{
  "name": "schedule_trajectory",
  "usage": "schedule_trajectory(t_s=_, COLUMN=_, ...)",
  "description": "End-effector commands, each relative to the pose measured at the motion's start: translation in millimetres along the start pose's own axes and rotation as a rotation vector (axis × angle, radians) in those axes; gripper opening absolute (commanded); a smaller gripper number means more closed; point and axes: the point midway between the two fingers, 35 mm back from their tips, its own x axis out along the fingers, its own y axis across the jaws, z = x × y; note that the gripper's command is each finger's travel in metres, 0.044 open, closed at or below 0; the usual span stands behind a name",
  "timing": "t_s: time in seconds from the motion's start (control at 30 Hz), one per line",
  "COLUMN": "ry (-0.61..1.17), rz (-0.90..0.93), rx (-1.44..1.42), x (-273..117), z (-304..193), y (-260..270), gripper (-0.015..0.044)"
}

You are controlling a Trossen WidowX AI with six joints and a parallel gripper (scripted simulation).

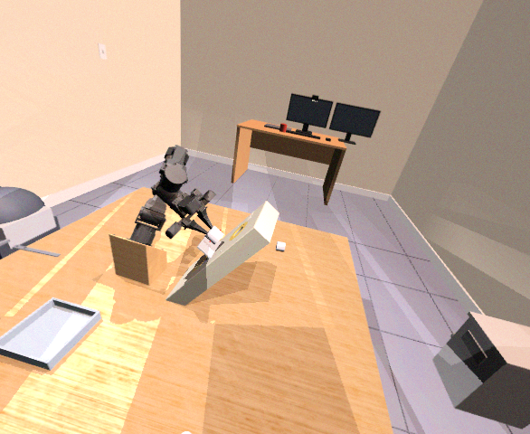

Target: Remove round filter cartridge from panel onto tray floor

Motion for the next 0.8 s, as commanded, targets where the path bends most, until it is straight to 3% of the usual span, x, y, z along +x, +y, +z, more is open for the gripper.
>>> schedule_trajectory(t_s=0.0, ry=0.001, rz=0.000, rx=0.001, x=0, z=0, y=0, gripper=0.0095)
schedule_trajectory(t_s=0.37, ry=-0.003, rz=0.005, rx=-0.011, x=0, z=-4, y=-2, gripper=0.0095)
schedule_trajectory(t_s=0.6, ry=-0.003, rz=0.006, rx=-0.012, x=-8, z=52, y=37, gripper=0.0095)
schedule_trajectory(t_s=0.73, ry=-0.003, rz=0.006, rx=-0.012, x=-9, z=57, y=42, gripper=0.0095)
schedule_trajectory(t_s=0.77, ry=-0.004, rz=0.005, rx=-0.013, x=-10, z=58, y=42, gripper=0.0121)
